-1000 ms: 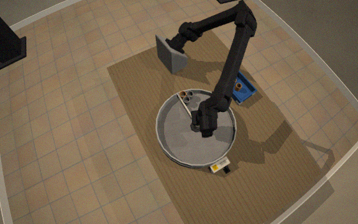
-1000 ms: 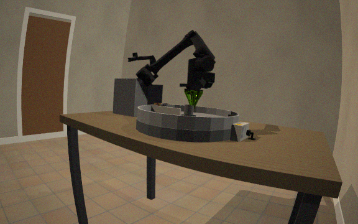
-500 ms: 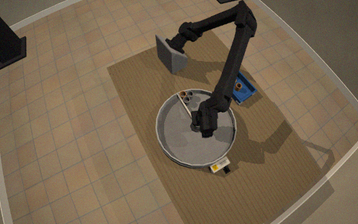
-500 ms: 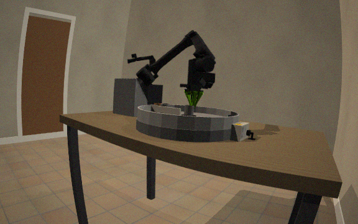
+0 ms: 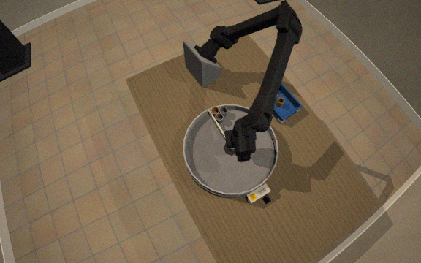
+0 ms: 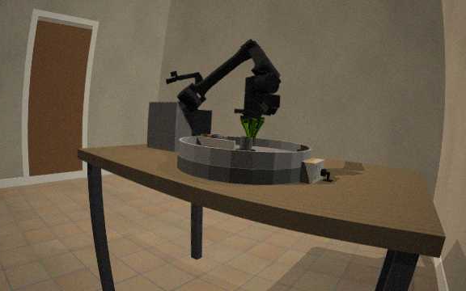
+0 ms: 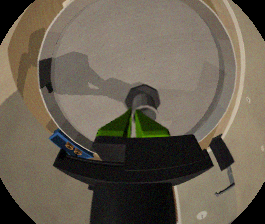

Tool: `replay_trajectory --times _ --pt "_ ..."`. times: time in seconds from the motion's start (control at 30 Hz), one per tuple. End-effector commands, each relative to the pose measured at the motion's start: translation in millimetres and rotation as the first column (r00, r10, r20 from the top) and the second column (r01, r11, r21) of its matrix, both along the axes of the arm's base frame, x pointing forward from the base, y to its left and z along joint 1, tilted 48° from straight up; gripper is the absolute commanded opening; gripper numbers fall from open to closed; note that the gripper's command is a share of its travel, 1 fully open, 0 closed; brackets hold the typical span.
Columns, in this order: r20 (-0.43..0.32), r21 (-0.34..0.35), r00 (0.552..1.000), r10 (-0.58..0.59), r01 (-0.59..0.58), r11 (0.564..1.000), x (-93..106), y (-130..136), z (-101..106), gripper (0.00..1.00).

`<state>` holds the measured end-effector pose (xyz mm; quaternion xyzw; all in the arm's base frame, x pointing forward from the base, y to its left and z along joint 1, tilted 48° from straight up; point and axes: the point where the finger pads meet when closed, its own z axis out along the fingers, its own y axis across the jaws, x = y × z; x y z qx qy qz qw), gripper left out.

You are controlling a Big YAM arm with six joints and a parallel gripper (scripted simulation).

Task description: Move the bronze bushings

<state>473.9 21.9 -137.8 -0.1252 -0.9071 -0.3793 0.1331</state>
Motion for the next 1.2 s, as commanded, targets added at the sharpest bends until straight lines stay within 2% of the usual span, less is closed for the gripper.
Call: replay_trajectory --times 0.0,0.83,1.17 --pt "-0.004 0.001 1.000 -0.002 0.002 1.000 1.7 3.0 -5.6 0.00" --pt "-0.013 0.003 1.000 0.000 0.000 1.000 -2.8 5.5 -7.9 0.00" --pt "-0.001 0.000 1.000 -0.002 0.002 1.000 2.0 3.3 -5.0 0.00"
